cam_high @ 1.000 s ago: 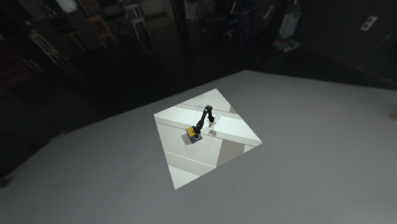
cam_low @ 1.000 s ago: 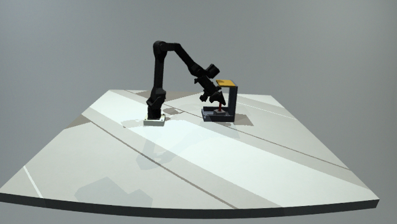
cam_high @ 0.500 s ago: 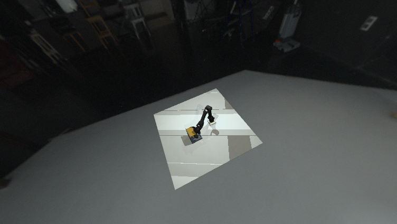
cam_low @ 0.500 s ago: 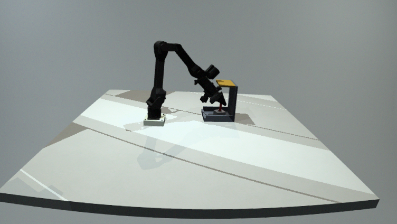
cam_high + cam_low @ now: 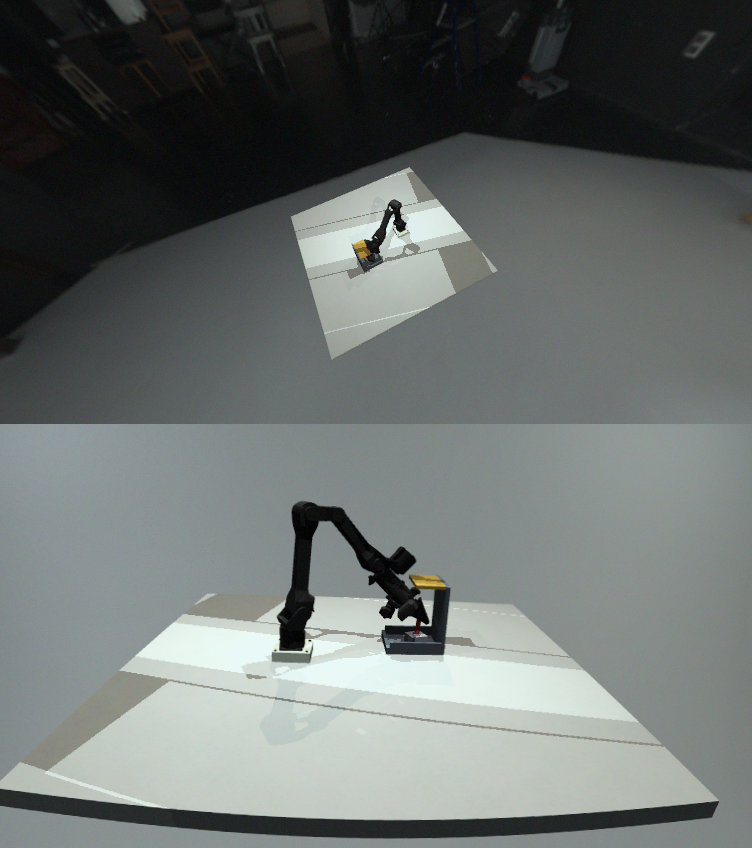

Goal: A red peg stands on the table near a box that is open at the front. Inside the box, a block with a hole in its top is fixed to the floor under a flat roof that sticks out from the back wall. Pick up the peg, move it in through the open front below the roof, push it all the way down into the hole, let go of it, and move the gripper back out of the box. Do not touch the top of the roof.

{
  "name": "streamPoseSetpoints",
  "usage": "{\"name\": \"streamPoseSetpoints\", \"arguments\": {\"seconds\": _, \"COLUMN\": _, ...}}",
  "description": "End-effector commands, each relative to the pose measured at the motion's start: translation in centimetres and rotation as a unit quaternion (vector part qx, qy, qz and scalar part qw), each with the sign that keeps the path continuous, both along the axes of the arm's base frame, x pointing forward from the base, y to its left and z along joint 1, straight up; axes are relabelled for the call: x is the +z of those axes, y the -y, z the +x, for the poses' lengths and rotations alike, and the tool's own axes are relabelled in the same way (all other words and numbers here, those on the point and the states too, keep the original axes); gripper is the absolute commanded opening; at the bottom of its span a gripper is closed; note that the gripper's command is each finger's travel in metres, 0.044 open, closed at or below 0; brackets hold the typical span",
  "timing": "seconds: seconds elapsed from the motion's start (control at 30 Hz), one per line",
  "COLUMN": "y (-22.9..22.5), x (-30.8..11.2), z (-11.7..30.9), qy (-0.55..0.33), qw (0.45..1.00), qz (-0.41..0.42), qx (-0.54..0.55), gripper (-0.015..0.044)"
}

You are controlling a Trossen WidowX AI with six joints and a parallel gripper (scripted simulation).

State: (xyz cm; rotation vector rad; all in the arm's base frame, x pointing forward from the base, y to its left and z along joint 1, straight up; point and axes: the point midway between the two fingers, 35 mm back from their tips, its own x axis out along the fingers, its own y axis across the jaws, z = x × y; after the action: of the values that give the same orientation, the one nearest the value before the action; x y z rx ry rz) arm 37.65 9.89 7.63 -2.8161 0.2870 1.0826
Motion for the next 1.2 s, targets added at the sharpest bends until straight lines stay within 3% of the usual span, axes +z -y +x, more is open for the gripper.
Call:
{"name": "streamPoseSetpoints", "arguments": {"seconds": 0.0, "y": 0.1, "x": -1.01, "z": -0.42, "qy": -0.015, "qw": 1.0, "qz": -0.005, "qx": 0.003, "gripper": 0.0}}
{"name": "streamPoseSetpoints", "arguments": {"seconds": 1.17, "y": 0.09, "x": -1.57, "z": -0.41, "qy": -0.015, "qw": 1.0, "qz": -0.005, "qx": 0.003, "gripper": 0.0}}
